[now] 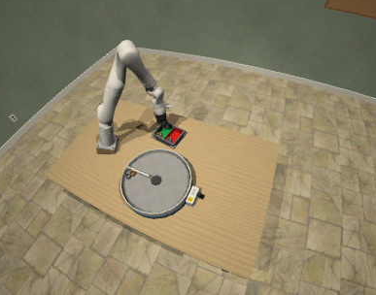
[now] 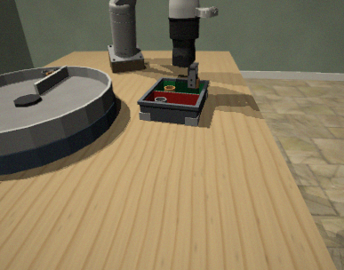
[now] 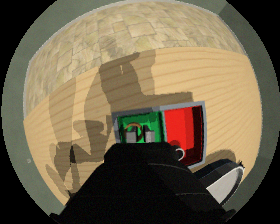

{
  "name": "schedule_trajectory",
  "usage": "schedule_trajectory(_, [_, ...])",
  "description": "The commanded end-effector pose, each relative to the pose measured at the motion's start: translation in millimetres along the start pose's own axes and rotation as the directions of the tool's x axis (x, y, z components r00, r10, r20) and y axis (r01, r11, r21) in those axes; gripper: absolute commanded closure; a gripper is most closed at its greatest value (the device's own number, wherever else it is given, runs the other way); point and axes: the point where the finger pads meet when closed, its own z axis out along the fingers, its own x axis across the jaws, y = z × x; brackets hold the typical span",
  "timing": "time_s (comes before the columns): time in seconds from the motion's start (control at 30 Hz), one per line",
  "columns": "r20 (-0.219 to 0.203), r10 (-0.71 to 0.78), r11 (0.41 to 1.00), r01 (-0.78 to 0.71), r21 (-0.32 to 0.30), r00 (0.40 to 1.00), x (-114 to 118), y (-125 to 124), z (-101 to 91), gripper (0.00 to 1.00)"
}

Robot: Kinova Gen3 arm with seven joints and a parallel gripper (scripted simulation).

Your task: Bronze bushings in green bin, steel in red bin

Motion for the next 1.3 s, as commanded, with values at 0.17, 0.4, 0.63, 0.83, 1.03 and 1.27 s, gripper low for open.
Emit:
schedule_trajectory(0.17, [0.003,-0.002,1.000,0.003,-0.003,1.000,-1.7,0.7,5.1,1.00])
schedule_trajectory(0.4, [0.003,-0.003,1.000,0.003,-0.004,1.000,-1.7,0.7,8.8,1.00])
schedule_trajectory(0.63, [0.002,-0.002,1.000,0.002,-0.003,1.000,-1.6,0.6,9.8,1.00])
schedule_trajectory(0.83, [0.003,-0.002,1.000,0.002,-0.003,1.000,-1.7,0.7,14.7,1.00])
schedule_trajectory(1.03, [0.003,-0.002,1.000,0.003,-0.004,1.000,-1.7,0.7,18.3,1.00])
schedule_trajectory(1.27, [0.003,-0.003,1.000,0.003,-0.004,1.000,-1.8,0.8,20.8,1.00])
